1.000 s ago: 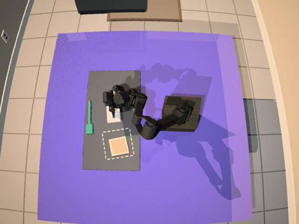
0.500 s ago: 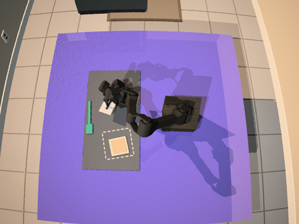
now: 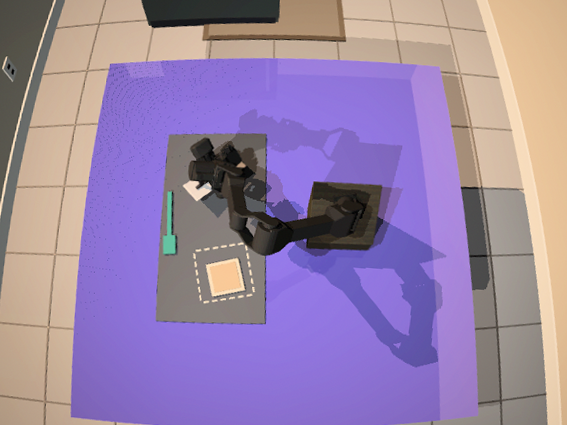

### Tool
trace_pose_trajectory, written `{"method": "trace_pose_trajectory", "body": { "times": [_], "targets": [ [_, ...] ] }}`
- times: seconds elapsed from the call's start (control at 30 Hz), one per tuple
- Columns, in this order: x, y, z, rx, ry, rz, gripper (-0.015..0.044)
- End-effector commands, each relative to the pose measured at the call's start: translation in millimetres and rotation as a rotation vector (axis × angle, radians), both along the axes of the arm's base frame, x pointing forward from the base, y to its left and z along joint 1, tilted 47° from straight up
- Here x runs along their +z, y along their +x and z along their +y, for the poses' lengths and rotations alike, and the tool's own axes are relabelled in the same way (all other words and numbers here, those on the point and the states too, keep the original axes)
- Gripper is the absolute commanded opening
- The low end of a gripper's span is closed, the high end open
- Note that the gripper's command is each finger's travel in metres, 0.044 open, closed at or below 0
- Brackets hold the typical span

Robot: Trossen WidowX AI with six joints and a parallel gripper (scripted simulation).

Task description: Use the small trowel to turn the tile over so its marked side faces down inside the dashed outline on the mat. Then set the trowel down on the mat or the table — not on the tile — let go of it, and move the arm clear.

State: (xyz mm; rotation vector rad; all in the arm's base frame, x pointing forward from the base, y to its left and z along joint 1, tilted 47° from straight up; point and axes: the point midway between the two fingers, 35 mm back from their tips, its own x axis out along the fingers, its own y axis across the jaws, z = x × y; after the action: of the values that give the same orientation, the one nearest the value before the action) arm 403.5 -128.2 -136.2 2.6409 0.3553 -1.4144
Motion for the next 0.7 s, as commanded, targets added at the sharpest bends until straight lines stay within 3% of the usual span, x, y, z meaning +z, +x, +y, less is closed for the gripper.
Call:
{"method": "trace_pose_trajectory", "body": {
  "times": [0.0,0.67],
  "targets": [
    [-8,1,-12,-0.090,-0.001,0.084,0.0000],
    [-41,-31,-36,-0.458,-0.051,0.531,0.0000]
  ]
}}
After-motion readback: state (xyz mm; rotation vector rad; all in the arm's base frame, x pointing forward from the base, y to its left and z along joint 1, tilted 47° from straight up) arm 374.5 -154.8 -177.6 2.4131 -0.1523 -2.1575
